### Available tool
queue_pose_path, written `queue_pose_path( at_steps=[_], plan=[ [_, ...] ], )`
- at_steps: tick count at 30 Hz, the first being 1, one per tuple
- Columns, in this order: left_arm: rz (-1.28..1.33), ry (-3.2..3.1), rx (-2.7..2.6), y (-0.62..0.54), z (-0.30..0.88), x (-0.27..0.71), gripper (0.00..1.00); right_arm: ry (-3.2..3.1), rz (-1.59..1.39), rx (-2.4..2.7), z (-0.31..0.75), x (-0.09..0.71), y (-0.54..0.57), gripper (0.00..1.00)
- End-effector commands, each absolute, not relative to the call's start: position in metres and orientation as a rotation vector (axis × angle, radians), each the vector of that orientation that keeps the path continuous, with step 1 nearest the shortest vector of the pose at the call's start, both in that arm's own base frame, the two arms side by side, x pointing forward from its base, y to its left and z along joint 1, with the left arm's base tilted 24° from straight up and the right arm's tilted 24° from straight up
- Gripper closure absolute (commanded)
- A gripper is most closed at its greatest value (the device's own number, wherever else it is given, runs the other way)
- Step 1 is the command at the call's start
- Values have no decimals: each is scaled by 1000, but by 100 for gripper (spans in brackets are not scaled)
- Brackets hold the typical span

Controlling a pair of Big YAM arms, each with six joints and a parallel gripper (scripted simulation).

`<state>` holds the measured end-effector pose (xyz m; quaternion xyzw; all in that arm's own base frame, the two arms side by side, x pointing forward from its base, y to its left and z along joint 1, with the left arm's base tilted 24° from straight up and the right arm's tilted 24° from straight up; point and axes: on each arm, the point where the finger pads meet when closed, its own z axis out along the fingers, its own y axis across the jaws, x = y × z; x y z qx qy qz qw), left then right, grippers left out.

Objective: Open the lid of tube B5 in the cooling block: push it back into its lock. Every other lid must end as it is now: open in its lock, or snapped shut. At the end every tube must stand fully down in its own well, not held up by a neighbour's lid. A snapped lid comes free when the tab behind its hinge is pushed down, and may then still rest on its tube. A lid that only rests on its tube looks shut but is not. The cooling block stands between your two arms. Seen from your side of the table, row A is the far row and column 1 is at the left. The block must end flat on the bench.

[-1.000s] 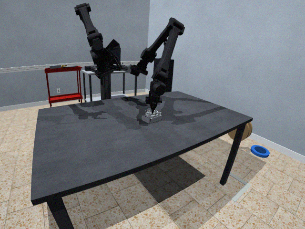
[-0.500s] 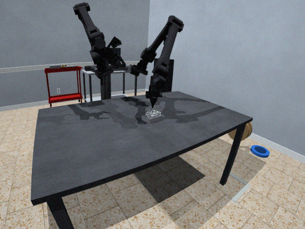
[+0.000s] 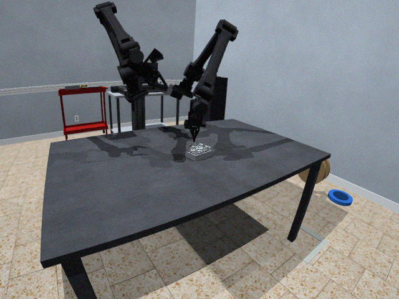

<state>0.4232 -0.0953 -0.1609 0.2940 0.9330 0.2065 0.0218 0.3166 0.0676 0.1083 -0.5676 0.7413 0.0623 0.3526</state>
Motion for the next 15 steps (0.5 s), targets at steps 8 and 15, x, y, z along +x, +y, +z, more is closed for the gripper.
queue_pose_path(
  at_steps=[8, 15],
  plan=[
    [622, 2823, 899, -115, -150, 440, 100, 1901, 117, -1484, 122, 346, 78, 0],
    [627, 2845, 869, -105, -161, 452, 100, 1919, 104, -1481, 120, 354, 82, 0]
  ],
)
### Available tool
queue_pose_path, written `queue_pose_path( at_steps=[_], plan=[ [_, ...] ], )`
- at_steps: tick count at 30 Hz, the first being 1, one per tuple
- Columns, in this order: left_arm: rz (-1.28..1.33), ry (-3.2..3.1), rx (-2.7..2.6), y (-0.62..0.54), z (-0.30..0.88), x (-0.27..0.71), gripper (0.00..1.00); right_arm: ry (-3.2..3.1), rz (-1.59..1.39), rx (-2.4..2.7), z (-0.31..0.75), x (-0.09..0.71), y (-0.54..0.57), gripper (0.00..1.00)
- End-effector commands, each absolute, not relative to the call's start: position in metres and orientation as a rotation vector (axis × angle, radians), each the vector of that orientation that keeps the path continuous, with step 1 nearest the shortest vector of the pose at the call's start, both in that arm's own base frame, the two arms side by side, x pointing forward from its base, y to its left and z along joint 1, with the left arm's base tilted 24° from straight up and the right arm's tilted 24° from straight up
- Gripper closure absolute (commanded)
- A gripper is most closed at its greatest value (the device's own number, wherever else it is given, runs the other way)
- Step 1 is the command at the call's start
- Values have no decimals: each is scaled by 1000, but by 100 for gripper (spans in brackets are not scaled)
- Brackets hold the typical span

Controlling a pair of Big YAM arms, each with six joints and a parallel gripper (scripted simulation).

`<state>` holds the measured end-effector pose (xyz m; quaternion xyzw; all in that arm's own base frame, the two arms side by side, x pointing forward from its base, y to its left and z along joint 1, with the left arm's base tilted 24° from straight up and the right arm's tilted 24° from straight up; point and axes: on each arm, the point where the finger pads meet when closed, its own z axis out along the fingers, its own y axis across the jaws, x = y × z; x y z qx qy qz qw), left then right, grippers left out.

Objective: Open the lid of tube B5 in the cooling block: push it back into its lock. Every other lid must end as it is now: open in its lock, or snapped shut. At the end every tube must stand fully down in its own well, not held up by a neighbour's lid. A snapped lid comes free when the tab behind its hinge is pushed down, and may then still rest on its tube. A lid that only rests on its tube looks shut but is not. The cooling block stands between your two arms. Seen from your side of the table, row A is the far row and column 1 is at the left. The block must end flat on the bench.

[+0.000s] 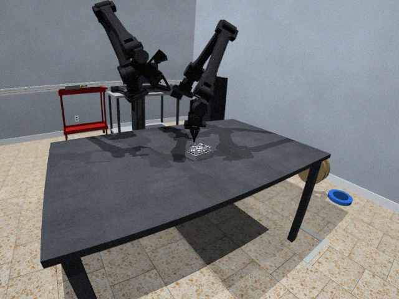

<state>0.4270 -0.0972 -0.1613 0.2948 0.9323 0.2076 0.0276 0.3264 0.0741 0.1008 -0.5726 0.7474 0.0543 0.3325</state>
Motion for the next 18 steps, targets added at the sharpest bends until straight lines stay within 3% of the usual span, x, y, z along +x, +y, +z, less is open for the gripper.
queue_pose_path(
  at_steps=[1, 18],
  plan=[
    [628, 2846, 873, -103, -162, 452, 100, 1921, 100, -1480, 121, 355, 82, 0],
    [628, 2848, 878, -89, -184, 459, 100, 2047, 101, -1379, 94, 359, 63, 0]
  ],
)
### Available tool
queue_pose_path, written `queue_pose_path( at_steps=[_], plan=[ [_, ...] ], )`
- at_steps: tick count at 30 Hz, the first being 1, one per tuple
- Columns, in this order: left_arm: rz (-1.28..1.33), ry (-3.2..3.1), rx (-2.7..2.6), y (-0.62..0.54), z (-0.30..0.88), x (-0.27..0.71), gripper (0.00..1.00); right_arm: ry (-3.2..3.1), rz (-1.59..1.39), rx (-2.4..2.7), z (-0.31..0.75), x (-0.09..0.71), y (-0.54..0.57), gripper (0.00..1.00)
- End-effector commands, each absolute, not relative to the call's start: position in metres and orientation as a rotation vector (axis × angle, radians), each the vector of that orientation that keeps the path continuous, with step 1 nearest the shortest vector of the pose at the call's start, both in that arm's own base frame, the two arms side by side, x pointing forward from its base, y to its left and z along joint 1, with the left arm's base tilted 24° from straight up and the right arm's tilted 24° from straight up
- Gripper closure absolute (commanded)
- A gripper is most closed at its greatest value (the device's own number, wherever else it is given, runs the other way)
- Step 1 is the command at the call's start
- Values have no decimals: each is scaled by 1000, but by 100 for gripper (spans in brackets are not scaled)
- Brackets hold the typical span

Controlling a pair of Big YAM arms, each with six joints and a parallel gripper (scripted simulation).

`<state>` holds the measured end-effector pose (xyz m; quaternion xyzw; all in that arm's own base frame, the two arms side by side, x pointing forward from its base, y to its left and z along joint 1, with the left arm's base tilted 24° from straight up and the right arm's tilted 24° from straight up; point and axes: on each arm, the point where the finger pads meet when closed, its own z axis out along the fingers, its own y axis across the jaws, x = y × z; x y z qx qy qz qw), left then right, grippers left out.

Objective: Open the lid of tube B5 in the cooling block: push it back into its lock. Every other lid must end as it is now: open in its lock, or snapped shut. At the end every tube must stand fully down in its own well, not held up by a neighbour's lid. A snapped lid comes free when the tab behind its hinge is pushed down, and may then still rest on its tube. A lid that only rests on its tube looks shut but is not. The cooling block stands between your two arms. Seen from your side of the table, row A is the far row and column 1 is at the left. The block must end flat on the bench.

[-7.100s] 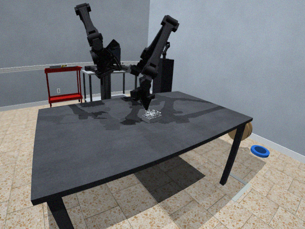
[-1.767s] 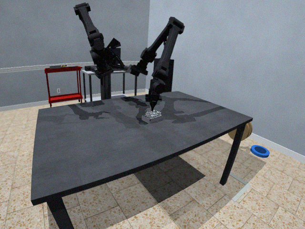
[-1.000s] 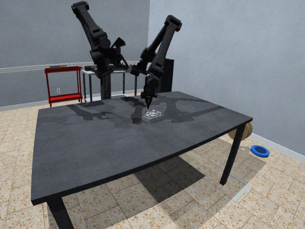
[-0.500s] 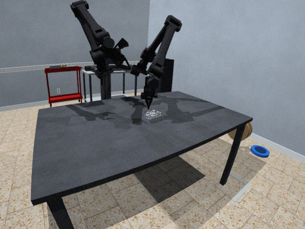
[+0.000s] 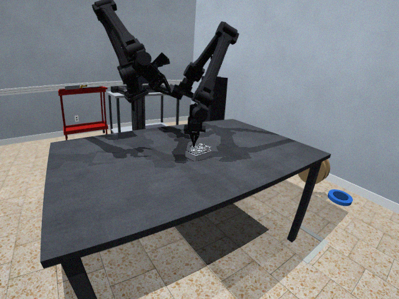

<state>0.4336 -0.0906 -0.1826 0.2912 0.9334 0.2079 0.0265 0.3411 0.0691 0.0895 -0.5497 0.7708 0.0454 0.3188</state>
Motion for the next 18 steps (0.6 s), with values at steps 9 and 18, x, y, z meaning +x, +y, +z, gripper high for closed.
queue_pose_path(
  at_steps=[9, 18],
  plan=[
    [627, 2849, 878, -86, -185, 455, 100, 2083, 117, -1331, 85, 361, 60, 0],
    [620, 2827, 863, -83, -171, 463, 100, 2108, 142, -1301, 75, 355, 62, 0]
  ],
)
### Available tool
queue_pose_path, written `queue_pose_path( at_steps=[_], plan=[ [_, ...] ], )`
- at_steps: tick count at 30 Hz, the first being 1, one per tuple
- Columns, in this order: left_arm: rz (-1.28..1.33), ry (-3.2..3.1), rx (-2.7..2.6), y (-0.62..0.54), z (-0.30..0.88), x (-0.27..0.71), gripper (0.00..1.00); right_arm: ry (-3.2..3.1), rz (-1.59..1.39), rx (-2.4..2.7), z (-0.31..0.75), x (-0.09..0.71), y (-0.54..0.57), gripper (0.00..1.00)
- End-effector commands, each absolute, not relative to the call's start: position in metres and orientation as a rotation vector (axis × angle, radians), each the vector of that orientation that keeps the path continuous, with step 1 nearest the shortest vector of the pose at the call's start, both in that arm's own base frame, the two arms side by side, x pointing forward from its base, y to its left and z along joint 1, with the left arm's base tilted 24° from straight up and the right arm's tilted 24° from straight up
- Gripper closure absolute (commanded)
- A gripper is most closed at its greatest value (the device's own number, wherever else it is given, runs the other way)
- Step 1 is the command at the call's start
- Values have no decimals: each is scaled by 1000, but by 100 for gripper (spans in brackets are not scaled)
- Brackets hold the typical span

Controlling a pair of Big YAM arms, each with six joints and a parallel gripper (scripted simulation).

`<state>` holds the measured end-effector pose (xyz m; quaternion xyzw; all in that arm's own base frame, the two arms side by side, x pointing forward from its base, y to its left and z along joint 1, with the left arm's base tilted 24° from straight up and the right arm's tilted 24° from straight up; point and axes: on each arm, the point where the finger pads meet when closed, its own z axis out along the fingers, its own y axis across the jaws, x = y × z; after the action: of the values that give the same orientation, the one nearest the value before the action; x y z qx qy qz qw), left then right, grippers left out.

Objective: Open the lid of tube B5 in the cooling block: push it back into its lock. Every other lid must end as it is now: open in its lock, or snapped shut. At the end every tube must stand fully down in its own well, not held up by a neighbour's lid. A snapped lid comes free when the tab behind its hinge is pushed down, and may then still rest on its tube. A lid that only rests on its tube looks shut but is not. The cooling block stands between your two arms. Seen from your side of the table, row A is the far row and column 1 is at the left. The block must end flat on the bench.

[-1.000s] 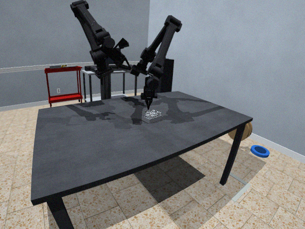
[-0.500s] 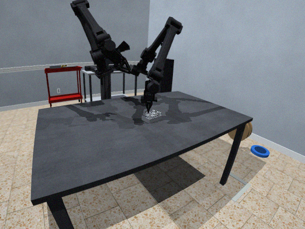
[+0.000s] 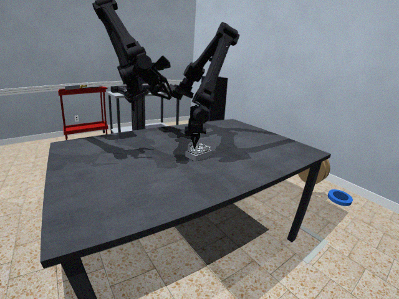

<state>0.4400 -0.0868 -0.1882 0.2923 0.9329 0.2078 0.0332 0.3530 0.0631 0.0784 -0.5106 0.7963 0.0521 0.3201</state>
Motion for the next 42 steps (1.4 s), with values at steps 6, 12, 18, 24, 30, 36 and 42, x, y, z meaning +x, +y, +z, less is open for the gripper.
queue_pose_path(
  at_steps=[6, 12, 18, 24, 30, 36, 42],
  plan=[
    [620, 2824, 861, -76, -164, 473, 100, 2081, 119, -1295, 87, 364, 62, 0],
    [628, 2838, 871, -71, -170, 470, 100, 2079, 118, -1299, 87, 364, 62, 0],
    [635, 2855, 896, -82, -180, 453, 100, 2078, 124, -1312, 87, 362, 64, 0],
    [640, 2858, 914, -99, -187, 448, 100, 2078, 124, -1312, 87, 362, 64, 0],
    [631, 2843, 902, -101, -179, 454, 100, 2078, 124, -1312, 87, 362, 64, 0],
    [631, 2843, 902, -101, -179, 454, 100, 2078, 124, -1312, 87, 362, 64, 0],
    [643, 2858, 915, -97, -169, 433, 100, 2078, 124, -1312, 87, 362, 64, 0]
  ],
)
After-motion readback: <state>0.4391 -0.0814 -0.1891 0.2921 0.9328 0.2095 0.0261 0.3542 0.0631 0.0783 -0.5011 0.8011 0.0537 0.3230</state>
